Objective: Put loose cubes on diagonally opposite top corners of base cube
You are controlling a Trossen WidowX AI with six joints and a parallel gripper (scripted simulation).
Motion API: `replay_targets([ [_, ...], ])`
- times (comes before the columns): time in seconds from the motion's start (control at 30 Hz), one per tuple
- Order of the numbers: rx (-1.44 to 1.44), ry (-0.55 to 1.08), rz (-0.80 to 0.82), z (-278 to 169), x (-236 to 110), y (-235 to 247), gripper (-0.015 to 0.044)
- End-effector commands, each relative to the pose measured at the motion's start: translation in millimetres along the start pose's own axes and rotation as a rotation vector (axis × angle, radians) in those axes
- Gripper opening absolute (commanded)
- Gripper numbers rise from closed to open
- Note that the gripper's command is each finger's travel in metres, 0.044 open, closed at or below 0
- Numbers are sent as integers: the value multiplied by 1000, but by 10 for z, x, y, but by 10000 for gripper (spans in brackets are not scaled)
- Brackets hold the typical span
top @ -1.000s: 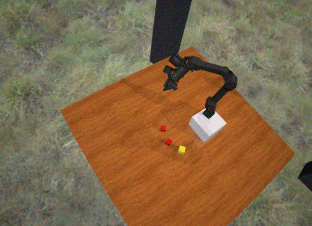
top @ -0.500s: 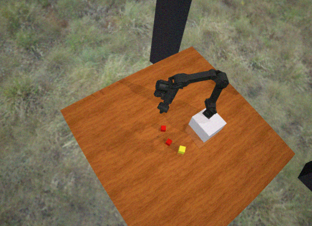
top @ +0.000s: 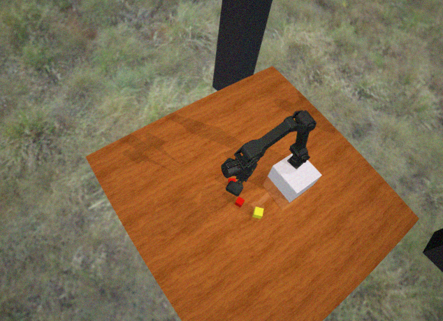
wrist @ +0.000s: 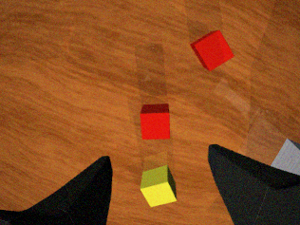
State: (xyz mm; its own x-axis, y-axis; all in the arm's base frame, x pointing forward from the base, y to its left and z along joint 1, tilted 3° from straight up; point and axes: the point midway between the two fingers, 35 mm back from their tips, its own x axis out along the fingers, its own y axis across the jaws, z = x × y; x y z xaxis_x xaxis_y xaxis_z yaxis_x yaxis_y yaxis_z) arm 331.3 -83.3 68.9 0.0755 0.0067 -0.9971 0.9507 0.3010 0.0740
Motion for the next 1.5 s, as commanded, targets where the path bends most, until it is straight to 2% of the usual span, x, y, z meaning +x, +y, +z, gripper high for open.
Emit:
replay_targets([
  [0.0, 19, -11, -75, -240, 177, 73, 265],
  [0.23, 26, -19, -104, -344, 270, 101, 265],
  [0.43, 26, -19, -104, -335, 849, 37, 265],
  [1.47, 26, -19, -104, -328, 1303, -14, 265],
])
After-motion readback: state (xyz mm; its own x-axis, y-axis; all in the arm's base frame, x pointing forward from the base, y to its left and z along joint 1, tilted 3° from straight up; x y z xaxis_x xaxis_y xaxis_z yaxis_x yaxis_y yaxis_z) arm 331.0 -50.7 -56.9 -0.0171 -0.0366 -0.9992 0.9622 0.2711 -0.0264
